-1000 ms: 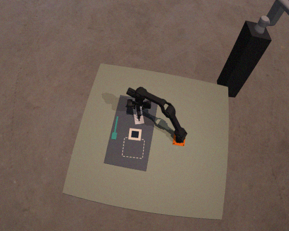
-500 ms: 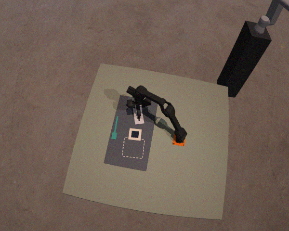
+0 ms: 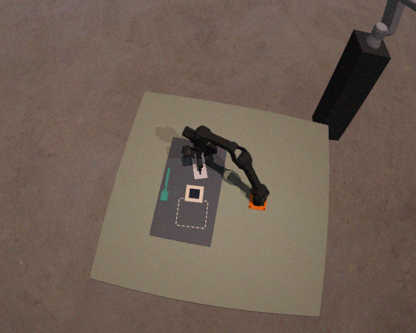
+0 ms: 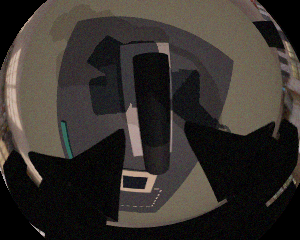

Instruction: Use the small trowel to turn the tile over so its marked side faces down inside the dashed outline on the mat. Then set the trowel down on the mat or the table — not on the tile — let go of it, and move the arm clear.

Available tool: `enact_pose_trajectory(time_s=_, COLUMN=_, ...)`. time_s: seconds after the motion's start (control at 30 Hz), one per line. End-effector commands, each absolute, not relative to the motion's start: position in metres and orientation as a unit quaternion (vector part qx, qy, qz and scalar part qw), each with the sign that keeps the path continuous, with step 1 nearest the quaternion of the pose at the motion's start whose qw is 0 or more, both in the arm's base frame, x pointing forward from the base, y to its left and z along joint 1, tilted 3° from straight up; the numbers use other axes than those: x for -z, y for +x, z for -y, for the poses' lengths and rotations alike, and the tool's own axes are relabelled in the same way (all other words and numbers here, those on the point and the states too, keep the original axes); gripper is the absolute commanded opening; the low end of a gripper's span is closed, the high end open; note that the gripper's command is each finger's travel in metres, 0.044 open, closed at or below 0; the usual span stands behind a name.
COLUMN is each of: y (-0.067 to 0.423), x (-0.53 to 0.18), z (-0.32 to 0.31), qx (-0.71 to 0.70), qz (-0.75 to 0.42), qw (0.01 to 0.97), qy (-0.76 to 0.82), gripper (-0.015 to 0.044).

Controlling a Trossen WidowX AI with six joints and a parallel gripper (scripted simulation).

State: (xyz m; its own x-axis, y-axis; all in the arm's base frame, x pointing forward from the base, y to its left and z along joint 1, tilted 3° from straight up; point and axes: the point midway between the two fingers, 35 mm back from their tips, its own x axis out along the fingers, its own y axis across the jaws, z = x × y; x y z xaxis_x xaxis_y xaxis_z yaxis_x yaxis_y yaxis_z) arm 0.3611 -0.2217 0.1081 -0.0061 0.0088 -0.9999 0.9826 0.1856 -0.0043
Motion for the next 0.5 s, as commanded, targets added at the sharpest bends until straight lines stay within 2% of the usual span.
enact_pose_trajectory(time_s=0.0, y=0.360, x=-0.100, z=0.222, qx=0.451, qz=-0.550, qw=0.540, qy=0.450, gripper=0.0270)
enact_pose_trajectory(time_s=0.3, y=0.359, x=-0.088, z=0.221, qx=0.451, qz=-0.550, qw=0.540, qy=0.450, gripper=0.0270)
enact_pose_trajectory(time_s=0.47, y=0.359, x=-0.088, z=0.221, qx=0.451, qz=-0.550, qw=0.540, qy=0.450, gripper=0.0139)
